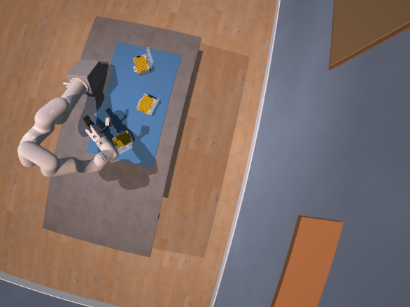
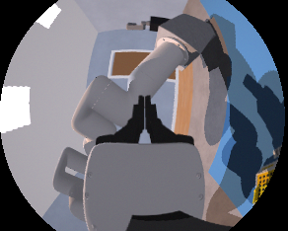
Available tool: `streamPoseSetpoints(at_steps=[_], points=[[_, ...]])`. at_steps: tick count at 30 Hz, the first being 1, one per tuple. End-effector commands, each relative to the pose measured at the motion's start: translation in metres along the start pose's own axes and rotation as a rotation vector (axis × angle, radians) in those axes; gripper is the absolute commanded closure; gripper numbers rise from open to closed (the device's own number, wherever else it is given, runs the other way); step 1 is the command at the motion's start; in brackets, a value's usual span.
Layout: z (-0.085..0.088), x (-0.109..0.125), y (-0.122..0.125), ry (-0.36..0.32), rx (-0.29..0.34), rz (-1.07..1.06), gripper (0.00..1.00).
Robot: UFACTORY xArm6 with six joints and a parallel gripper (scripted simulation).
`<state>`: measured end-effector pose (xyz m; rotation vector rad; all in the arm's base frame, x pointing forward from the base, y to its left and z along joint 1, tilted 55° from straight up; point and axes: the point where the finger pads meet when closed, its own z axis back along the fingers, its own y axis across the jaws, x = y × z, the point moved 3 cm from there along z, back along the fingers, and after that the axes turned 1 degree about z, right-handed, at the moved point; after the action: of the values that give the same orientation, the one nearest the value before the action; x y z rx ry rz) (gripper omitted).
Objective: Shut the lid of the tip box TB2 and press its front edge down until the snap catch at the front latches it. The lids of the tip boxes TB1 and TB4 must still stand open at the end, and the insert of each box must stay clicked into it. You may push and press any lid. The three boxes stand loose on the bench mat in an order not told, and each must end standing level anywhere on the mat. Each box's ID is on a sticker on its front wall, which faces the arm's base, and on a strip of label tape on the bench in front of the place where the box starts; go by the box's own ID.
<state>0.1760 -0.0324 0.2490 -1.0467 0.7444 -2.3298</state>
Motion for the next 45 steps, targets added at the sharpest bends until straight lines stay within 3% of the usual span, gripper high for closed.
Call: streamPoseSetpoints(at_steps=[1,8,10,23,25,27,35,42,44,45], points=[[-0.009,0.002,0.002,-0.124,0.089,-0.059,1.00],[-0.014,0.007,0.008,-0.277,0.241,-0.137,1.00],[-0.014,0.007,0.008,-0.277,0.241,-0.137,1.00],[-0.011,0.009,0.015,-0.497,0.590,-0.266,1.00],[-0.003,0.009,0.018,-0.520,0.651,-0.282,1.00],[-0.003,0.009,0.018,-0.520,0.651,-0.282,1.00],[0.003,0.005,0.018,-0.594,0.893,-0.338,1.00],[0.020,-0.005,0.015,-0.623,1.120,-0.371,1.00],[0.020,-0.005,0.015,-0.623,1.120,-0.371,1.00],[0.023,-0.007,0.014,-0.624,1.154,-0.374,1.00]])
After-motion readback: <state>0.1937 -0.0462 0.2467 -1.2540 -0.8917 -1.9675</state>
